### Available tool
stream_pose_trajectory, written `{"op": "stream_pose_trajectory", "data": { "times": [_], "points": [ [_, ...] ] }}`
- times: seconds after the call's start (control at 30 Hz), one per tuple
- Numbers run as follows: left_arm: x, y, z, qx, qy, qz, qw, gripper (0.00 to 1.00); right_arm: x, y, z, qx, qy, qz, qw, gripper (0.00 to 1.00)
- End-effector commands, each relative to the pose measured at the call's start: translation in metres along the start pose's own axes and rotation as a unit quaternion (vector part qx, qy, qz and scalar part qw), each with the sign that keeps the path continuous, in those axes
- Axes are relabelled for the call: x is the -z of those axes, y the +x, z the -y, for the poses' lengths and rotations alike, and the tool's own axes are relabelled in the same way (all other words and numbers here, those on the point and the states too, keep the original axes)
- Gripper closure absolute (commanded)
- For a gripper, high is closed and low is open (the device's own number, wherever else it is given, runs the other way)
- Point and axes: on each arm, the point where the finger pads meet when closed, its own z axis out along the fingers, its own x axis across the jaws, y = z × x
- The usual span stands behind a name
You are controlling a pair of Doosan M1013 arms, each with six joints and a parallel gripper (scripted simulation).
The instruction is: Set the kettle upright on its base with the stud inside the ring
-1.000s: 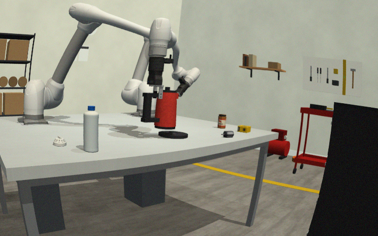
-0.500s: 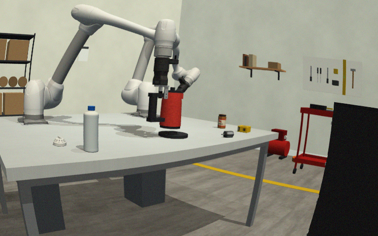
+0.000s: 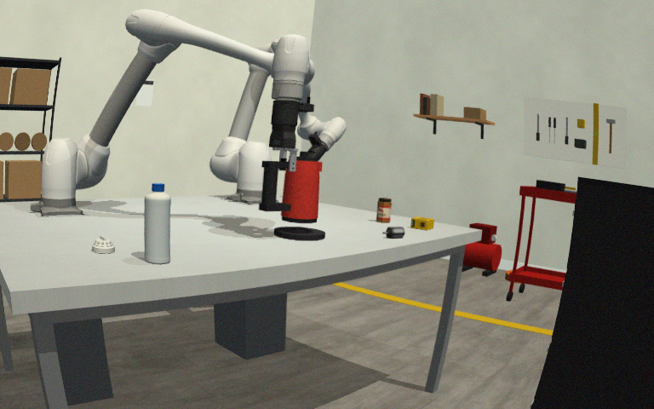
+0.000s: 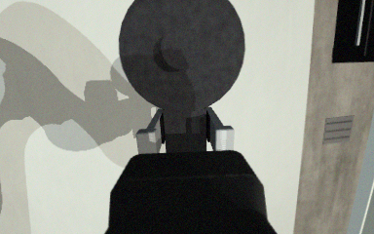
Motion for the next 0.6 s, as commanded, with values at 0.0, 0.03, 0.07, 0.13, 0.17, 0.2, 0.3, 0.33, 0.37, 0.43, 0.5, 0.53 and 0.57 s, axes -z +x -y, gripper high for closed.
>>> {"op": "stream_pose_trajectory", "data": {
  "times": [0.0, 0.03, 0.07, 0.13, 0.17, 0.2, 0.3, 0.33, 0.37, 0.43, 0.5, 0.53, 0.57],
  "points": [
    [0.0004, 0.0001, 0.0001, 0.000, 0.000, 0.000, 1.000, 0.00, 0.0015, 0.0001, 0.0011, 0.000, 0.001, -0.001, 1.000, 1.00],
    [0.0004, 0.0001, 0.0001, 0.000, 0.000, 0.000, 1.000, 0.00, 0.0015, 0.0000, 0.0019, 0.000, 0.001, -0.001, 1.000, 1.00],
    [0.0004, 0.0001, 0.0001, 0.000, 0.000, 0.000, 1.000, 0.00, 0.0015, -0.0001, 0.0025, 0.000, 0.001, -0.001, 1.000, 1.00],
    [0.0004, 0.0001, 0.0001, 0.000, 0.000, 0.000, 1.000, 0.00, 0.0015, -0.0002, 0.0035, 0.000, 0.001, -0.001, 1.000, 1.00],
    [0.0004, 0.0001, 0.0001, 0.000, 0.000, 0.000, 1.000, 0.00, 0.0015, -0.0002, 0.0040, 0.000, 0.001, -0.001, 1.000, 1.00],
    [0.0004, 0.0001, 0.0001, 0.000, 0.000, 0.000, 1.000, 0.00, 0.0015, -0.0003, 0.0043, 0.000, 0.001, -0.001, 1.000, 1.00],
    [0.0004, 0.0001, 0.0001, 0.000, 0.000, 0.000, 1.000, 0.00, 0.0015, -0.0004, 0.0050, 0.000, 0.001, -0.001, 1.000, 1.00],
    [0.0004, 0.0001, 0.0001, 0.000, 0.000, 0.000, 1.000, 0.00, 0.0015, -0.0004, 0.0052, 0.000, 0.001, -0.001, 1.000, 1.00],
    [0.0004, 0.0001, 0.0001, 0.000, 0.000, 0.000, 1.000, 0.00, 0.0015, -0.0004, 0.0053, 0.000, 0.001, -0.001, 1.000, 1.00],
    [0.0004, 0.0001, 0.0001, 0.000, 0.000, 0.000, 1.000, 0.00, 0.0015, -0.0004, 0.0054, 0.000, 0.001, -0.001, 1.000, 1.00],
    [0.0004, 0.0001, 0.0001, 0.000, 0.000, 0.000, 1.000, 0.00, 0.0015, -0.0004, 0.0054, 0.000, 0.001, -0.001, 1.000, 1.00],
    [0.0004, 0.0001, 0.0001, 0.000, 0.000, 0.000, 1.000, 0.00, 0.0015, -0.0004, 0.0054, 0.000, 0.001, -0.001, 1.000, 1.00],
    [0.0004, 0.0001, 0.0001, 0.000, 0.000, 0.000, 1.000, 0.00, 0.0015, -0.0004, 0.0054, 0.000, 0.001, -0.001, 1.000, 1.00]
  ]
}}
